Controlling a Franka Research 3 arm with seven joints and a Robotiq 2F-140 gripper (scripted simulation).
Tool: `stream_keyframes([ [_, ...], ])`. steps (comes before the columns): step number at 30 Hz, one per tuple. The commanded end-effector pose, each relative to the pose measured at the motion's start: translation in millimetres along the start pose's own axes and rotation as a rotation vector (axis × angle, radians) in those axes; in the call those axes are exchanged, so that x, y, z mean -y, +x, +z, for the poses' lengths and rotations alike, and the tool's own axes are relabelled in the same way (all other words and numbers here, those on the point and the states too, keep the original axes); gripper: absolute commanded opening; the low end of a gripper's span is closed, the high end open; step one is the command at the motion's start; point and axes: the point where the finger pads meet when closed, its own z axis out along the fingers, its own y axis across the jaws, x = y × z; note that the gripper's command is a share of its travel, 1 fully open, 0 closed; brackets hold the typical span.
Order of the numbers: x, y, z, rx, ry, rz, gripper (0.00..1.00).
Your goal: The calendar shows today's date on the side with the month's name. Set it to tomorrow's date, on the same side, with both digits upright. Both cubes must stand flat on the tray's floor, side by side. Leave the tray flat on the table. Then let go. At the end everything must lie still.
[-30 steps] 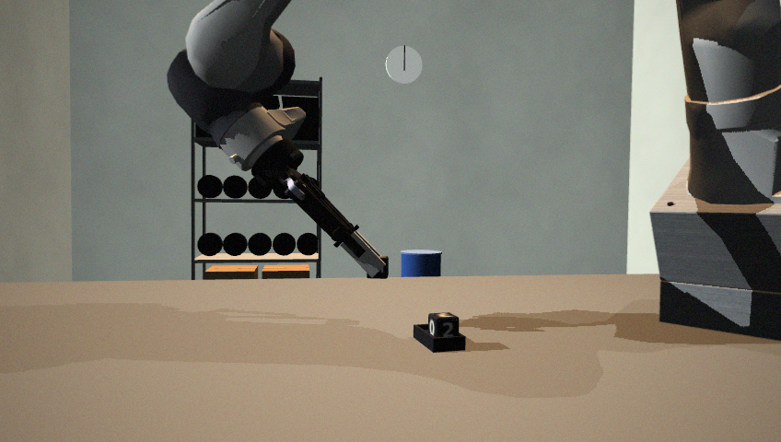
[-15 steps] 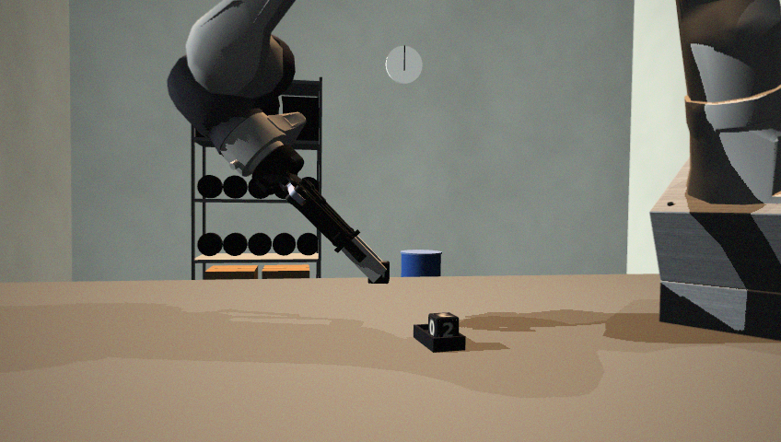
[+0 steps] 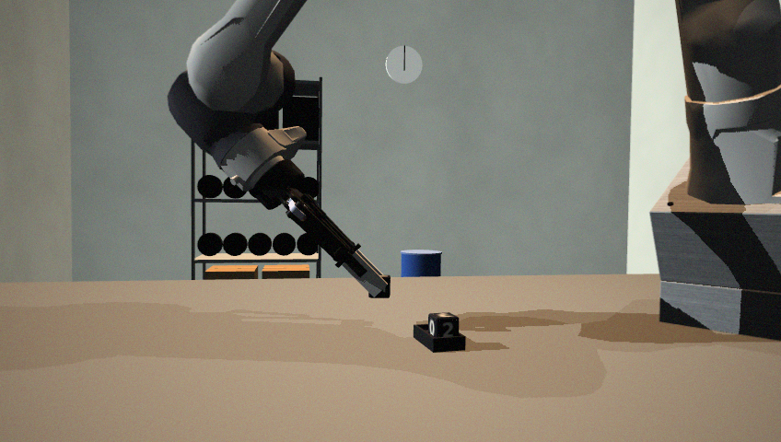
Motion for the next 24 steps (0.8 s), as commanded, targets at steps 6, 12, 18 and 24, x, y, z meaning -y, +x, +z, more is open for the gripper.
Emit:
stream_keyframes([
  [6,1.5,-12.0,8.3,0.006,0.005,0.008,0.16],
  [12,1.6,-18.5,14.7,0.006,0.005,0.008,0.16],
  [18,1.6,-21.9,18.0,0.006,0.005,0.008,0.16],
  [24,1.7,-25.2,21.3,0.006,0.005,0.008,0.16],
])
